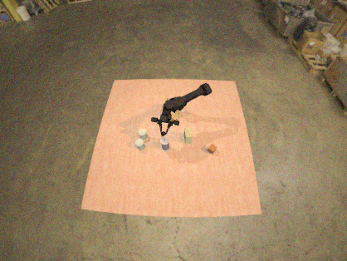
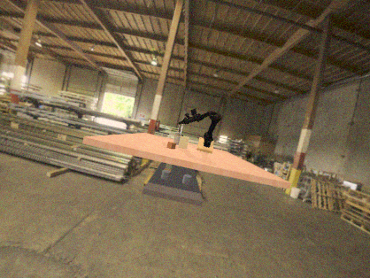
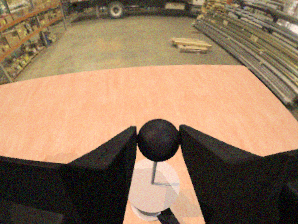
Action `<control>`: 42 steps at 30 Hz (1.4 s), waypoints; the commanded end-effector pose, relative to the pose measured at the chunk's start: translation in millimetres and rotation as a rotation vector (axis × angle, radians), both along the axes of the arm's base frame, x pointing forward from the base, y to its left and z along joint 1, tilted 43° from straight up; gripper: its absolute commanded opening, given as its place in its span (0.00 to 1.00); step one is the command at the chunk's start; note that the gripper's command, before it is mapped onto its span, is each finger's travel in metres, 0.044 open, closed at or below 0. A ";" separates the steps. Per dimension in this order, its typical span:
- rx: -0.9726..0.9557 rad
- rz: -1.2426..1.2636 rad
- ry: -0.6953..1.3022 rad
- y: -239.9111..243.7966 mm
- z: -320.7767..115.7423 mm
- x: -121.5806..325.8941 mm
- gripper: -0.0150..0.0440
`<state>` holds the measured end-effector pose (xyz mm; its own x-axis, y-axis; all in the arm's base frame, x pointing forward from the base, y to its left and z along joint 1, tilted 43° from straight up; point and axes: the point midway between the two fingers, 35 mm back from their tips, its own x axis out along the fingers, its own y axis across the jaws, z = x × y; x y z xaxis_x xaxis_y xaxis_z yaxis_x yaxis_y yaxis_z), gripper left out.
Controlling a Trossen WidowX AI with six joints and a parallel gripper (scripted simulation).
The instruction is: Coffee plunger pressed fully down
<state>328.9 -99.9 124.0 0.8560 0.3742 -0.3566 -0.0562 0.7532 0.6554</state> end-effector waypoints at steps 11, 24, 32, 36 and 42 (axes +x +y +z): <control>0.022 0.018 0.041 26.0 -32.7 -1.4 0.45; 0.025 0.016 0.038 40.9 -48.0 0.3 0.45; 0.027 0.015 0.035 48.9 -55.2 4.9 0.45; 0.027 0.015 0.034 49.1 -55.5 8.0 0.45; 0.027 0.015 0.034 48.1 -55.6 11.0 0.45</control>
<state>343.2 -65.9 83.4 0.8680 0.3559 -0.3462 -0.0540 0.7609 0.6466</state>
